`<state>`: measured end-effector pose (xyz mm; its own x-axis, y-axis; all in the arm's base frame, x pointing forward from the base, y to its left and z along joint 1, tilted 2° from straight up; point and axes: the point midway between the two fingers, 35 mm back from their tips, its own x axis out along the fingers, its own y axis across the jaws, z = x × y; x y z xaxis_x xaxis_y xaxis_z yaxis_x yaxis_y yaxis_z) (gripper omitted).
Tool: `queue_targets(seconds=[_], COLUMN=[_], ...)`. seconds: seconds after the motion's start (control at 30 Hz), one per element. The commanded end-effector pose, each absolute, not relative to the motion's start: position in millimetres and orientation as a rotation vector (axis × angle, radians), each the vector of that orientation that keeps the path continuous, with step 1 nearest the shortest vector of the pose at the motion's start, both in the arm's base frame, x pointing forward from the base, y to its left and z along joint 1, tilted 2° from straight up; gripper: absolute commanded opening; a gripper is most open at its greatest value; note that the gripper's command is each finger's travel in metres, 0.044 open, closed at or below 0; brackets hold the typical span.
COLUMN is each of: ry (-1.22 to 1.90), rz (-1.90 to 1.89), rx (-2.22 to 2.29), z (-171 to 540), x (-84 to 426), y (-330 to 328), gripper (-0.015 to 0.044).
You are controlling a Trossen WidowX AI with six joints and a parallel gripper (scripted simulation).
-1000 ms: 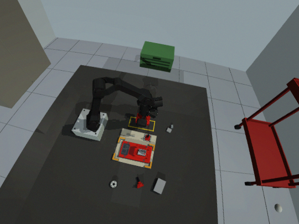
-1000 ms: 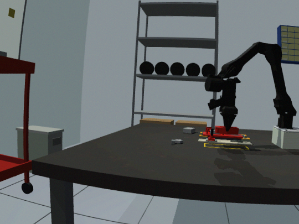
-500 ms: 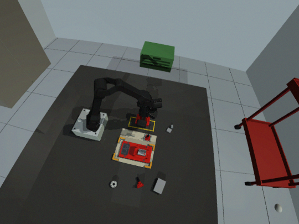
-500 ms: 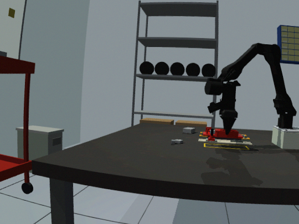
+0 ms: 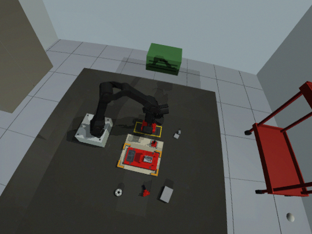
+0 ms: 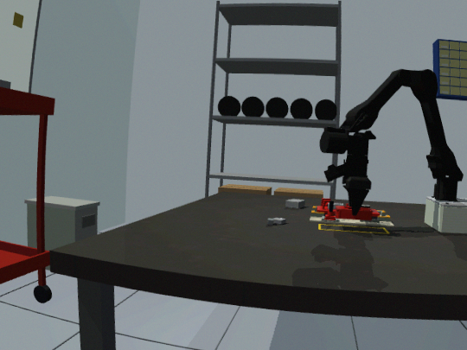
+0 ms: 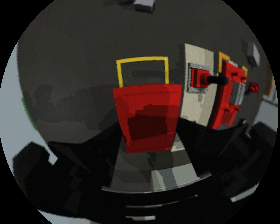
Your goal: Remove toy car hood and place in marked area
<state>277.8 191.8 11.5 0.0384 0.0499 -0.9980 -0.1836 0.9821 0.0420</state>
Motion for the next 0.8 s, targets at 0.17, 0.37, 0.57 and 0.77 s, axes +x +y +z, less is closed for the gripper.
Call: queue_targets(seconds=[0.17,0.37,0.57,0.77], ry=[1.527,1.527,1.527,1.527], rz=[0.173,0.173,0.173,0.173], rx=[-0.106,-0.106,-0.106,-0.106], z=[2.5,-0.6,-2.6,-5.6], x=[275.6,275.4,275.6,275.7], y=[190.5,190.5,190.6,190.8], gripper=[0.0,0.0,0.0,0.0])
